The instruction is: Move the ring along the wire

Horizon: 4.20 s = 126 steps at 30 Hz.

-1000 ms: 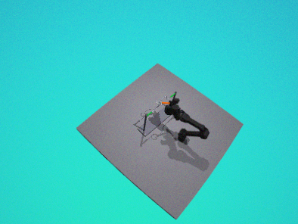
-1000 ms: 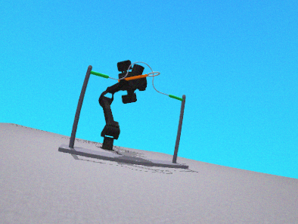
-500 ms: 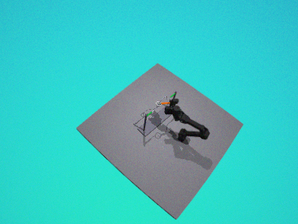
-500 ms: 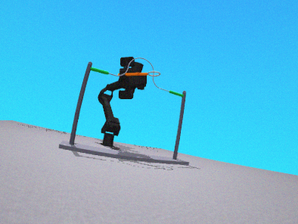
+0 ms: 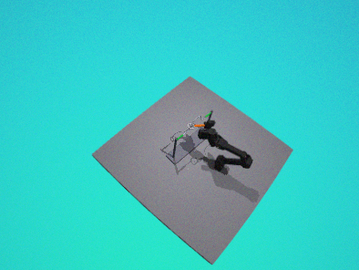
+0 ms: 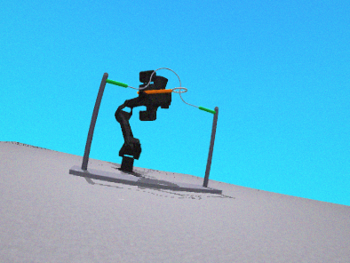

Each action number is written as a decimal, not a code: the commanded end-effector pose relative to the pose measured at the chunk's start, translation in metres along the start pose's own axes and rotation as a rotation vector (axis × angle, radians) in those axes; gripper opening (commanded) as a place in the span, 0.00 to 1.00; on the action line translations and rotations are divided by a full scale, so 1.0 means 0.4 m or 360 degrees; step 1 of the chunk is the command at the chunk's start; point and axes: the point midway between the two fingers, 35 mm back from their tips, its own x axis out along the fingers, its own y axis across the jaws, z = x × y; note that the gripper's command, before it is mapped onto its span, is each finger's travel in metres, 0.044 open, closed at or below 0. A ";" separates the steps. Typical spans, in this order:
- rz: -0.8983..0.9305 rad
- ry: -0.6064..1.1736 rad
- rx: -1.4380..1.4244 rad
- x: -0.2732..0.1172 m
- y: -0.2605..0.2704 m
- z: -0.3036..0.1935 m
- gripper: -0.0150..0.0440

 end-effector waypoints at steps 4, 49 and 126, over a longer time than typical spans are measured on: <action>0.0113 -0.0014 0.0156 0.002 0.056 0.002 0.00; 0.0943 -0.0227 0.1571 -0.078 0.366 0.191 0.00; 0.1181 -0.0299 0.1900 -0.191 0.459 0.375 0.00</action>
